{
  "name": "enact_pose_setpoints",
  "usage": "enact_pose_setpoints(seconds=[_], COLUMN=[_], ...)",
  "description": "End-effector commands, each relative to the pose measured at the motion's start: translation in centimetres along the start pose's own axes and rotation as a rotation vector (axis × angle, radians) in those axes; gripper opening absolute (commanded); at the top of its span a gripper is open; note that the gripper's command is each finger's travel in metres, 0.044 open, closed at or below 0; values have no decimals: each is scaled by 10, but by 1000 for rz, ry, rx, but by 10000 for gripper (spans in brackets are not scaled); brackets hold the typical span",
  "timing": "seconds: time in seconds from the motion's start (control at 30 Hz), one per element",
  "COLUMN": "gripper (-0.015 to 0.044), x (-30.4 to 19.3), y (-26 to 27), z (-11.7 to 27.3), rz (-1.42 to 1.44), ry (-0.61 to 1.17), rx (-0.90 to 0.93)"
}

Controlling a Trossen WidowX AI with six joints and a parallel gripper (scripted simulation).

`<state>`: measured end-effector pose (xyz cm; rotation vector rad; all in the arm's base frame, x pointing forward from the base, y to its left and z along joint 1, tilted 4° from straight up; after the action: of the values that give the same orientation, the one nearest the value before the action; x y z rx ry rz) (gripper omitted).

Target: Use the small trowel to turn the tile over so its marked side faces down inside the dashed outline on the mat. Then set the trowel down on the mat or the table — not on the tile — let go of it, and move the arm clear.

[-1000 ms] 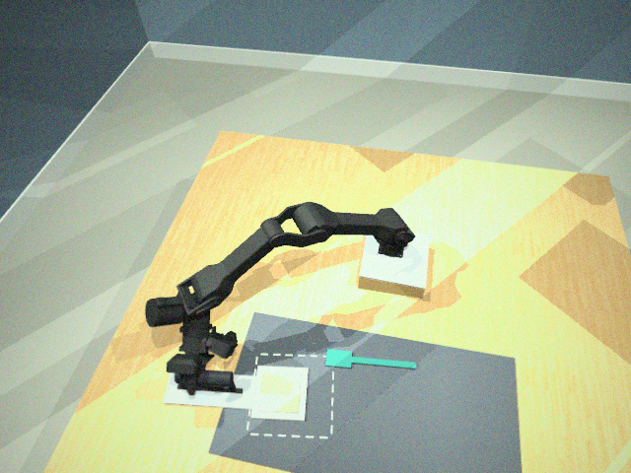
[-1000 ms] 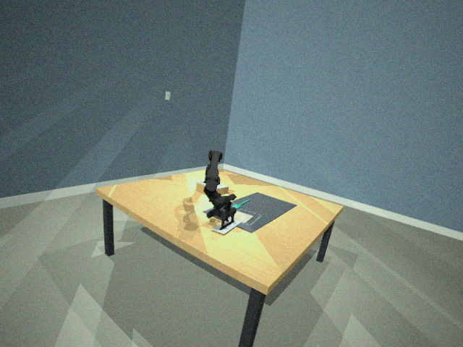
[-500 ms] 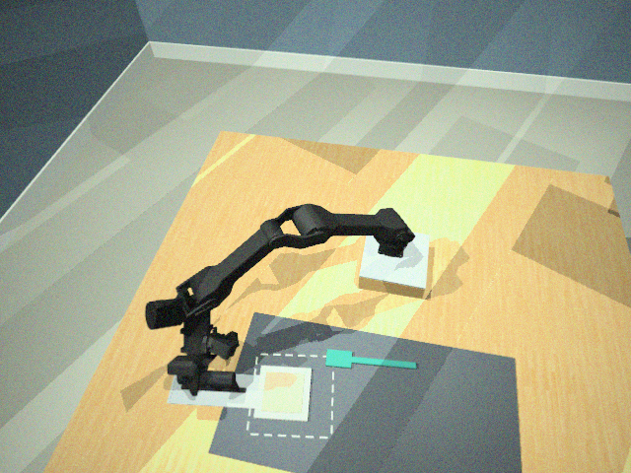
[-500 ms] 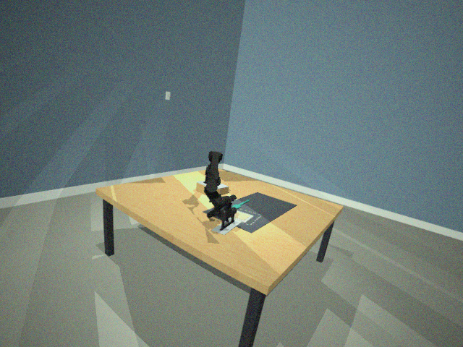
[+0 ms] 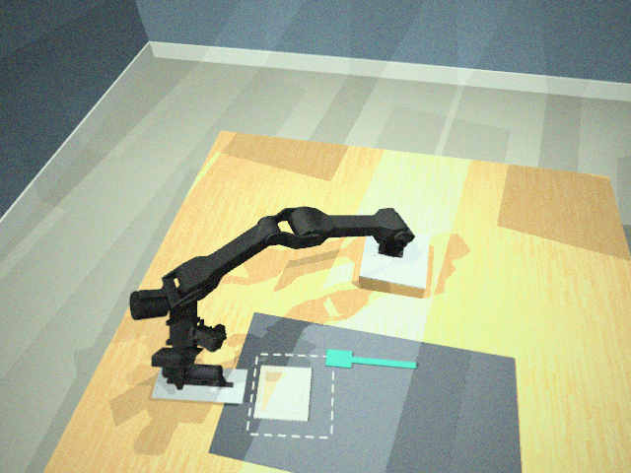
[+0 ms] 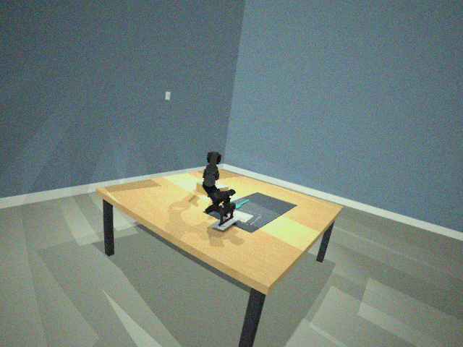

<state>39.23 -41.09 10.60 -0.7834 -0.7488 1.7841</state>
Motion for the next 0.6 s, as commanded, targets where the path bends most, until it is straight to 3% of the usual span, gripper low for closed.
enact_pose_setpoints(seconds=[0.0,0.57], gripper=[0,0], x=[2,129], y=[-9,-110], z=[-2,-78], rz=[18,245], ry=[-10,-276], rx=[-14,-77])
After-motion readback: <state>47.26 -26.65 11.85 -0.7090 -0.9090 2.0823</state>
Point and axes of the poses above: the point midway between the two fingers, 35 mm back from their tips, its own z axis back along the fingers, its own y axis across the jaws, x = y × z, the point moved 7 cm from there along z, back along the fingers, and after that the axes turned 13 degrees about z, right-handed, at the moved point
